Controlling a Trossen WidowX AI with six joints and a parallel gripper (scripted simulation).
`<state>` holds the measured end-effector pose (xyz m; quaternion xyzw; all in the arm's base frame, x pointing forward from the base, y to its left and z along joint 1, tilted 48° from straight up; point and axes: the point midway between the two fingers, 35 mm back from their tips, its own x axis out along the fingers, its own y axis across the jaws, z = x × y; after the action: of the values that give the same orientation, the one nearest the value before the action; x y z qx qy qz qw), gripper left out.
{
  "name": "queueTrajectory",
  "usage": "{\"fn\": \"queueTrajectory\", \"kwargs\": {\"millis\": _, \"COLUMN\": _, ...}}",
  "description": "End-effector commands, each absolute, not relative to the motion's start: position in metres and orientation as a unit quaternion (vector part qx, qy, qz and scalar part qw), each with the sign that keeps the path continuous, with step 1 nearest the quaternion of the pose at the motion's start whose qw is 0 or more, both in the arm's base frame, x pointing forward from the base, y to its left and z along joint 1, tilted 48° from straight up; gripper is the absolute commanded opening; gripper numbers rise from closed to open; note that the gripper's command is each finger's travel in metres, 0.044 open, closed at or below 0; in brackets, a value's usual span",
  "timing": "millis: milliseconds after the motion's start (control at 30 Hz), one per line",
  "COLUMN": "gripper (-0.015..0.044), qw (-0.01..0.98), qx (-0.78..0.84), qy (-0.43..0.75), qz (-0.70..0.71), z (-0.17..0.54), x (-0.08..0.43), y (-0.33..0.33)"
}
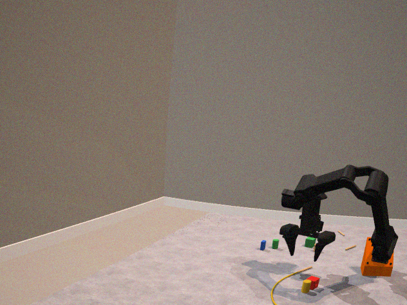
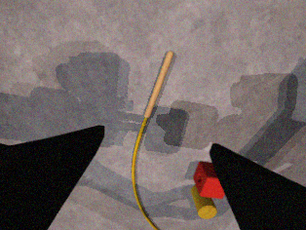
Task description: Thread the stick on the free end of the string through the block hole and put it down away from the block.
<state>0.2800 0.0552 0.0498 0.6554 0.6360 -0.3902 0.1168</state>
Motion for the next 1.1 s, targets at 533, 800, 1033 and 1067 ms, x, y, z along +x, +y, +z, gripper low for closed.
{"fn": "queueTrajectory", "kwargs": {"millis": 533, "gripper": 0.0151, "qw": 0.061, "qx": 0.668, "qy": 0.593, "qz": -0.446, "z": 0.0447, "x": 0.2873, "y": 0.0471}}
{"fn": "queueTrajectory", "kwargs": {"millis": 800, "gripper": 0.0122, "qw": 0.061, "qx": 0.668, "qy": 0.593, "qz": -0.446, "z": 0.0447, "x": 0.2873, "y": 0.0471}}
{"fn": "queueTrajectory", "kwargs": {"millis": 1033, "gripper": 0.0122, "qw": 0.061, "qx": 0.668, "qy": 0.592, "qz": -0.446, "z": 0.0407, "x": 0.2873, "y": 0.0511}}
{"fn": "queueTrajectory", "kwargs": {"millis": 1067, "gripper": 0.0122, "qw": 0.061, "qx": 0.668, "qy": 0.592, "qz": -0.446, "z": 0.0396, "x": 0.2873, "y": 0.0523}}
